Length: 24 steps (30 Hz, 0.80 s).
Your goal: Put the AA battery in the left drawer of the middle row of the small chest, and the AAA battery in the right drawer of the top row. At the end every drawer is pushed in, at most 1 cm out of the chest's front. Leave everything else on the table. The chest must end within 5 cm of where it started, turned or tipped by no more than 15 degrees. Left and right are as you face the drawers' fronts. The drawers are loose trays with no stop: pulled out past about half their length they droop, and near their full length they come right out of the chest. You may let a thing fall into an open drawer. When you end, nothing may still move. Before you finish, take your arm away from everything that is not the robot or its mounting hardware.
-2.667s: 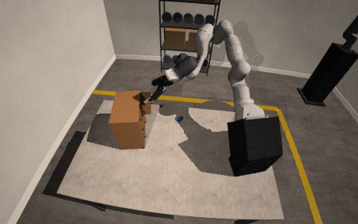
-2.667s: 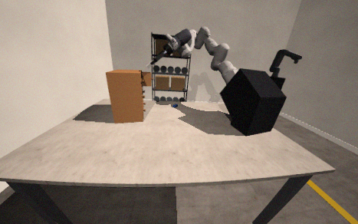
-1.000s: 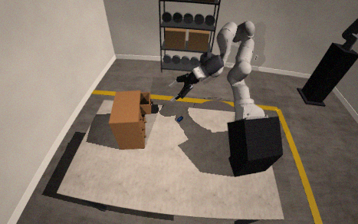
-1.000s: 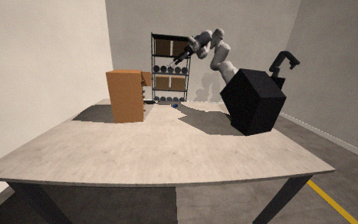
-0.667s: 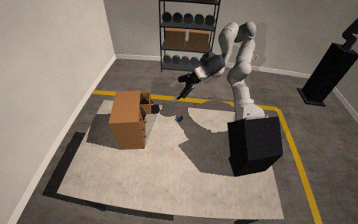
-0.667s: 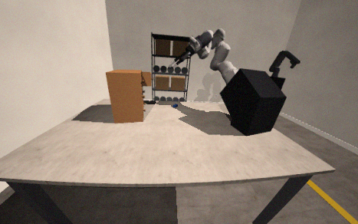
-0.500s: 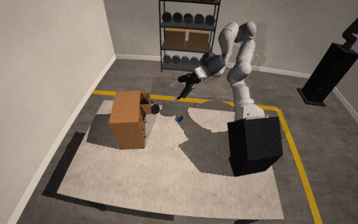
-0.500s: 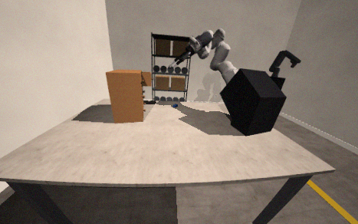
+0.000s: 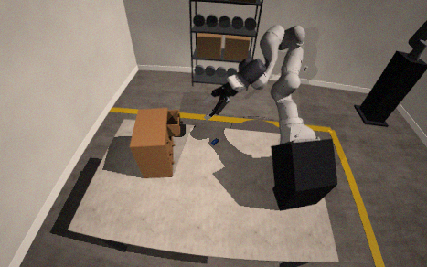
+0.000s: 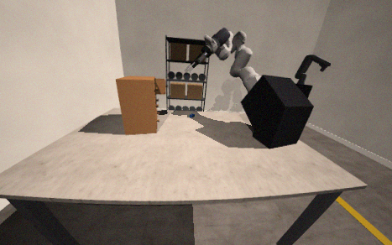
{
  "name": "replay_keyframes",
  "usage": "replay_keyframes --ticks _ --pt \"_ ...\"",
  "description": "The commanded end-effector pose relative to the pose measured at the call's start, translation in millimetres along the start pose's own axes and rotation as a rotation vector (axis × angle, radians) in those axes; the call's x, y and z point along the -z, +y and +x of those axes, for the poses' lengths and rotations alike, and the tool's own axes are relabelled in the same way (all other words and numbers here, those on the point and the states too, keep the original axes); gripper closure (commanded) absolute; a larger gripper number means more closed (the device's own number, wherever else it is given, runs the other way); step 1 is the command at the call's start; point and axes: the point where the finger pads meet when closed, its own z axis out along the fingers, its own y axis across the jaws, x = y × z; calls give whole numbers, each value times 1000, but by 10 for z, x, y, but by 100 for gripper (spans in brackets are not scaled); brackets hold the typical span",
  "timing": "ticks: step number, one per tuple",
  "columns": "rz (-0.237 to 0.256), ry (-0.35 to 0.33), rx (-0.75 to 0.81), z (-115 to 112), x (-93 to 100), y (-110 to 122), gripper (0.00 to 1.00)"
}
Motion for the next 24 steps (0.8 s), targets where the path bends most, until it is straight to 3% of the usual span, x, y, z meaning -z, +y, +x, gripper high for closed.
replay_keyframes --ticks 1,3,11,18,20,24 --pt "-8 -99 70 -24 23 15 0" --pt "-8 -99 70 -24 23 15 0" --pt "-17 -374 68 63 114 8 0" --pt "-24 -574 67 126 180 2 0" --pt "-24 -574 67 126 180 2 0" --pt "-27 -660 66 154 208 1 0"
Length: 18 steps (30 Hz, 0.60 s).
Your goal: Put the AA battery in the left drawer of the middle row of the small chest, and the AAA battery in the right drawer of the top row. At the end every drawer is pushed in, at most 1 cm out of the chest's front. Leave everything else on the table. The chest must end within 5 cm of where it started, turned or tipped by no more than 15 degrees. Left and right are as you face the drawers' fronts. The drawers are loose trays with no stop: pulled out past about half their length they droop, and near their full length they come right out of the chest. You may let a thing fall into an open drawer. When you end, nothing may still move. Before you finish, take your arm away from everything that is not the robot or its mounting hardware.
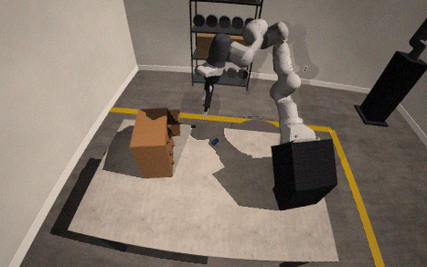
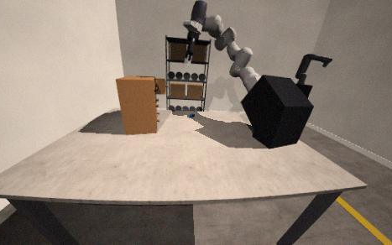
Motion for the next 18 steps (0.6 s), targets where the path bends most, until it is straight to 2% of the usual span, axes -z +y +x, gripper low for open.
replay_keyframes --ticks 1,8,18 --pt "-35 -111 82 -149 -7 93 0" --pt "-38 -188 81 -142 28 91 0" --pt "-39 -203 81 -141 34 90 0"
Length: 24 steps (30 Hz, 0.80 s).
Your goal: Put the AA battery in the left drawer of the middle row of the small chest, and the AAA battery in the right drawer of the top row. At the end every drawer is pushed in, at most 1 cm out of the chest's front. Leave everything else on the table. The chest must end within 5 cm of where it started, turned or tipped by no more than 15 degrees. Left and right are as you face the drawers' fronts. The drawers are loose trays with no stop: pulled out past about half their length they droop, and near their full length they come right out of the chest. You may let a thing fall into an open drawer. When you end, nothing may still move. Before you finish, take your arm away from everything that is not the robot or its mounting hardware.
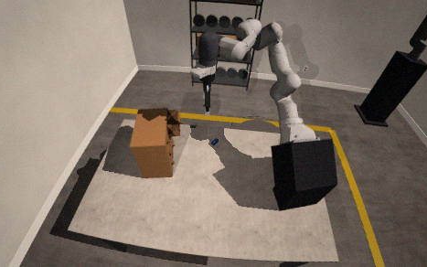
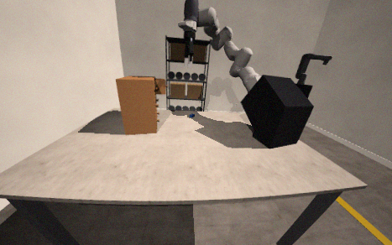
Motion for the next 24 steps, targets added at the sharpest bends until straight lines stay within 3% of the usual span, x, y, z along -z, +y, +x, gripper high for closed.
replay_keyframes --ticks 1,22,24 --pt "-7 -11 24 -36 4 6 0" --pt "-7 -9 16 -36 -4 24 0" --pt "-7 -7 20 -222 5 82 0"
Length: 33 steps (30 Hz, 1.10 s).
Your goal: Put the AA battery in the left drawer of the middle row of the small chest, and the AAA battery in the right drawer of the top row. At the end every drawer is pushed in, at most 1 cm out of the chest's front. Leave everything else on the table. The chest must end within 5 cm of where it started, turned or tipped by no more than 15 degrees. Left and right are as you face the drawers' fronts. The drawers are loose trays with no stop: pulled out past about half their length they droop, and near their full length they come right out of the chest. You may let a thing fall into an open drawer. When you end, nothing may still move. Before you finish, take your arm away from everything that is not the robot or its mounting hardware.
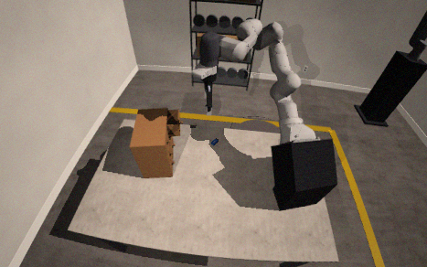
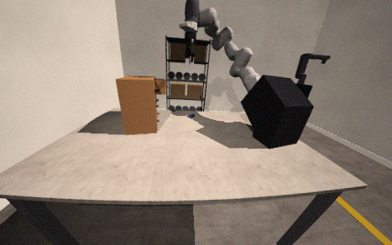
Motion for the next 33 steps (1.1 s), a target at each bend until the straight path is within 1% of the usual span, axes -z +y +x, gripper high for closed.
replay_keyframes --ticks 1,3,5,6,7,8,14,17,20,22,25,28,33 --pt "3 5 6 -314 19 90 0" --pt "3 3 9 -695 -35 177 0" --pt "3 3 9 -695 -35 177 0" --pt "3 1 8 -826 -65 203 0" --pt "3 0 8 -889 -82 214 0" --pt "3 0 7 -901 -85 216 0" --pt "3 10 7 -891 -95 217 0" --pt "3 30 7 -871 -115 217 0" --pt "3 66 7 -836 -149 217 0" --pt "3 66 7 -836 -149 217 0" --pt "3 119 7 -785 -199 216 0" --pt "4 188 7 -717 -265 216 0" --pt "4 343 7 -567 -412 214 0"
